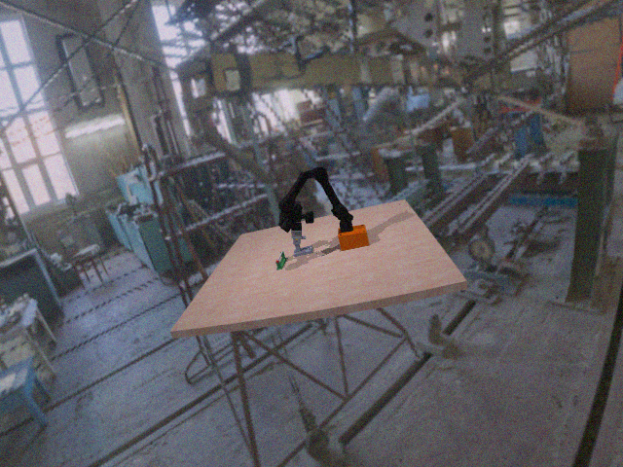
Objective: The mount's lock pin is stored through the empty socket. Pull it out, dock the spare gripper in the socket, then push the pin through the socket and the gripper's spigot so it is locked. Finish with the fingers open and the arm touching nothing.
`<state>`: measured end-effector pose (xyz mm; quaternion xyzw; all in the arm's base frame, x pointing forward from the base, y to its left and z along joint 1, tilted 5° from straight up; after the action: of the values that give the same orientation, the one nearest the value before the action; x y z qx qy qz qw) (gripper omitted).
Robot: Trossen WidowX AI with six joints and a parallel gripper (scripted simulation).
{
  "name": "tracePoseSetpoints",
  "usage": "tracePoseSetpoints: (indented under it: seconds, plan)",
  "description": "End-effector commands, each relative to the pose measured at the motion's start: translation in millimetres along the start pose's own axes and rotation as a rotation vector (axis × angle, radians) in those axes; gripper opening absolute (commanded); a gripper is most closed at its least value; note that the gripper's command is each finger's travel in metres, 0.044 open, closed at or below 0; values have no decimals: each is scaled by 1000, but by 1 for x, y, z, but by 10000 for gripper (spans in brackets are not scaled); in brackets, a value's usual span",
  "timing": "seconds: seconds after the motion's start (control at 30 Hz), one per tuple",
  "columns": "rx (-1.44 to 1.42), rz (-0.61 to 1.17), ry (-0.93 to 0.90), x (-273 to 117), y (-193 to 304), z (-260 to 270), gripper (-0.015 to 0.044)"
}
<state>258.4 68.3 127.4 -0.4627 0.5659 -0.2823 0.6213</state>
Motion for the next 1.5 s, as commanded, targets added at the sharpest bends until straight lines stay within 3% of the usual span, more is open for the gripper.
tracePoseSetpoints:
  seconds: [0.0,1.03,1.13,1.37,1.47]
  plan:
    - [2,1,0,-5,-8,-2,440]
    - [-12,33,-68,-20,-53,-15,440]
    - [-6,64,-123,-40,-44,-14,361]
    - [-12,235,-361,-131,-6,-33,180]
    - [-16,254,-381,-139,-2,-36,180]
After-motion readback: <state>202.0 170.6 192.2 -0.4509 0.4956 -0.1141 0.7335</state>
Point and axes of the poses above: the point midway between the two fingers, 35 mm back from their tips, its own x axis out along the fingers, its own z axis across the jaws, y = z × x, the point moved 4 cm from there along -x, back along the fingers, and after that the axes turned 14 degrees about -x, right-handed, at the moved point
